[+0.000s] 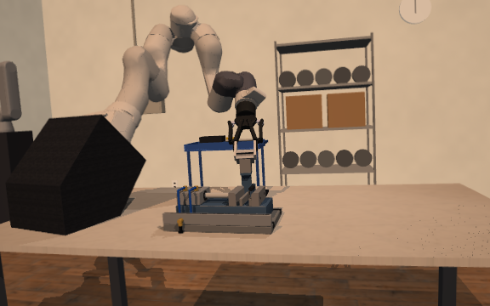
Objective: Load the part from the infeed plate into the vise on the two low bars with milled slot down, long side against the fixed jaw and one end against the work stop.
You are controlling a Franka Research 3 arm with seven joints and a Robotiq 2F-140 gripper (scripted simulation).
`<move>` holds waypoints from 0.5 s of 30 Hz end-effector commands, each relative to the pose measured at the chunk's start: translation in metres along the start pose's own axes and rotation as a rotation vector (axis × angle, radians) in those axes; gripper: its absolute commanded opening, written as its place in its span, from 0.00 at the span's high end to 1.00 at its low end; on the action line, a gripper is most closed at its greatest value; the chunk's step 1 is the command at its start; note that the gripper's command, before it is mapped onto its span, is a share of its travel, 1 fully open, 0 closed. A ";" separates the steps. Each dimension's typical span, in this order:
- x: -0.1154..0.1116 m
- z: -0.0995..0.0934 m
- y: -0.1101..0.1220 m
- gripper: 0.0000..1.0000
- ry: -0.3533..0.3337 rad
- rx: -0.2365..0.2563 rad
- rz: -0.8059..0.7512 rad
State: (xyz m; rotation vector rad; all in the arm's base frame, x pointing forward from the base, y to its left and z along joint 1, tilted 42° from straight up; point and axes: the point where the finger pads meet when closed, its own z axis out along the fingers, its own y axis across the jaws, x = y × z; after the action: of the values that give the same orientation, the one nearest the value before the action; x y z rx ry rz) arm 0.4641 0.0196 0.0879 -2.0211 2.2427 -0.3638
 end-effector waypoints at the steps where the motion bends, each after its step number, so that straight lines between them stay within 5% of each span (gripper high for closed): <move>1: 0.003 -0.001 0.002 1.00 0.000 -0.005 -0.009; 15: 0.008 -0.006 0.002 1.00 0.000 -0.005 -0.009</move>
State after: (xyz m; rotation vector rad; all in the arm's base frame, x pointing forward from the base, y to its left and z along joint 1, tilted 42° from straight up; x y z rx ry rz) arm 0.4625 0.0142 0.0944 -2.0176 2.2447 -0.3650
